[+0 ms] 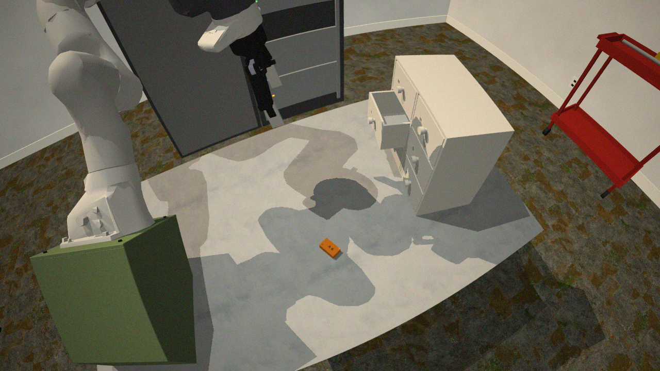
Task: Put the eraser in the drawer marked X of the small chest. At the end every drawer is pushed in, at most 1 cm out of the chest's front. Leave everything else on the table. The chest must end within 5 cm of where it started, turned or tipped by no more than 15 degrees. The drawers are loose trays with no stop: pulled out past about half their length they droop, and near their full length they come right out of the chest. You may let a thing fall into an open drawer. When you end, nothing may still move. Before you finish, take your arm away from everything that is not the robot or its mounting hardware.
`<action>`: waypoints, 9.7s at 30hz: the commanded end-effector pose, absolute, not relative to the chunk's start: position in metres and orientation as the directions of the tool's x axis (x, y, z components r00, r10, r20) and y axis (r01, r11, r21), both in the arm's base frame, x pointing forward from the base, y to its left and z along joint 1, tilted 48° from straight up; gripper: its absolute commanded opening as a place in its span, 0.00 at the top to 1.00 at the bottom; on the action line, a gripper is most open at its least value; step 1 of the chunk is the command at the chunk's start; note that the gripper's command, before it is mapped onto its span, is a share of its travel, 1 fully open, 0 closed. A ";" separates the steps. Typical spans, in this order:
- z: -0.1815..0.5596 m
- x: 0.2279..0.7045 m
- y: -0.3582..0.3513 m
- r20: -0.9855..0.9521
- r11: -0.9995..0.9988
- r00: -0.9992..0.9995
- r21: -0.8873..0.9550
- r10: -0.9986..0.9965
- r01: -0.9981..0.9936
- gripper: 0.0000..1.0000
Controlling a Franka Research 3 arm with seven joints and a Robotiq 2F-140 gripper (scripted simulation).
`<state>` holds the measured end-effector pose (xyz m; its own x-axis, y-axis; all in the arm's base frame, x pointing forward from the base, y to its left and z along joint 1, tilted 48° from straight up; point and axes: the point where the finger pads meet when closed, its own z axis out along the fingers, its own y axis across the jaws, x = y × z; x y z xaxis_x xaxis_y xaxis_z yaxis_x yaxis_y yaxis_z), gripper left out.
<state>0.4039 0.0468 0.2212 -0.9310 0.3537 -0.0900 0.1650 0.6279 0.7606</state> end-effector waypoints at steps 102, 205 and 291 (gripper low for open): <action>0.160 0.568 0.073 -0.502 0.650 -0.521 0.746 0.691 0.143 1.00; 0.159 0.572 0.071 -0.502 0.650 -0.521 0.746 0.691 0.143 1.00; 0.158 0.670 0.051 -0.502 0.650 -0.521 0.746 0.691 0.143 1.00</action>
